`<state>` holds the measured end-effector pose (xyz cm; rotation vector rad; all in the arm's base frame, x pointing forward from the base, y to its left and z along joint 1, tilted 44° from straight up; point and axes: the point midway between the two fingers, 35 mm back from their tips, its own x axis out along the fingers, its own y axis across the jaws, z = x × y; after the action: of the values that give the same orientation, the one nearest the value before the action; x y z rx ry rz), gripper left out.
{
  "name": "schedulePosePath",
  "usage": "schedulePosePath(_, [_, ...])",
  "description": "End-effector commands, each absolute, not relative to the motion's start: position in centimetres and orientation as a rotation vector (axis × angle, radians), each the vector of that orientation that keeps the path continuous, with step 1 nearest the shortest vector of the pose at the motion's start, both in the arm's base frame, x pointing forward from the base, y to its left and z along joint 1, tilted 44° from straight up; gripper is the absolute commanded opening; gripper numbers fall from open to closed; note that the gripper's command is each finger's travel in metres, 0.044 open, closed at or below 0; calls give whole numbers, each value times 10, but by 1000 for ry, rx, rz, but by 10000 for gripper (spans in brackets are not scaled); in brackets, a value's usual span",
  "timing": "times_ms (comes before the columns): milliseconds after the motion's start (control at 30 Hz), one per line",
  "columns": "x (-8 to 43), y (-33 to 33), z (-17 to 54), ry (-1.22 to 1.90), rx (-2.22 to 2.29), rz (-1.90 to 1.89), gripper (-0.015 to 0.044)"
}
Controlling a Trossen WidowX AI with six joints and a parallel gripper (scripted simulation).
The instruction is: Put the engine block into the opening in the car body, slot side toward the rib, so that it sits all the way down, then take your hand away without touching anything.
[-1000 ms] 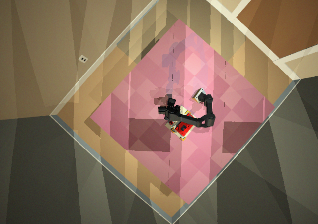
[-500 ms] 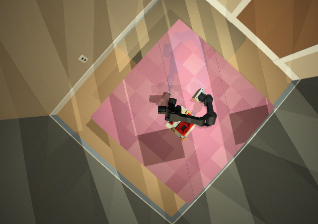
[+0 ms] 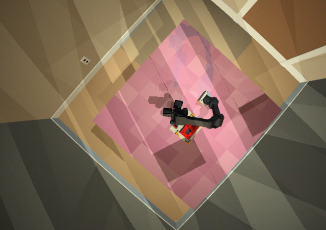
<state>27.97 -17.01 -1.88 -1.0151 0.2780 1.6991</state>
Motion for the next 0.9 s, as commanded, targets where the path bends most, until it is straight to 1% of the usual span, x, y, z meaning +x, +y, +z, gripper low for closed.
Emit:
schedulePosePath(0, [279, -168, -20, 275, -1019, 1706, 0])
schedulePosePath(100, [279, -160, -30, 274, -1019, 1706, 0])
schedulePosePath(433, [277, -161, -26, 321, -1079, 1673, 0])
schedulePosePath(867, [272, -150, -23, 580, -1410, 1464, 0])
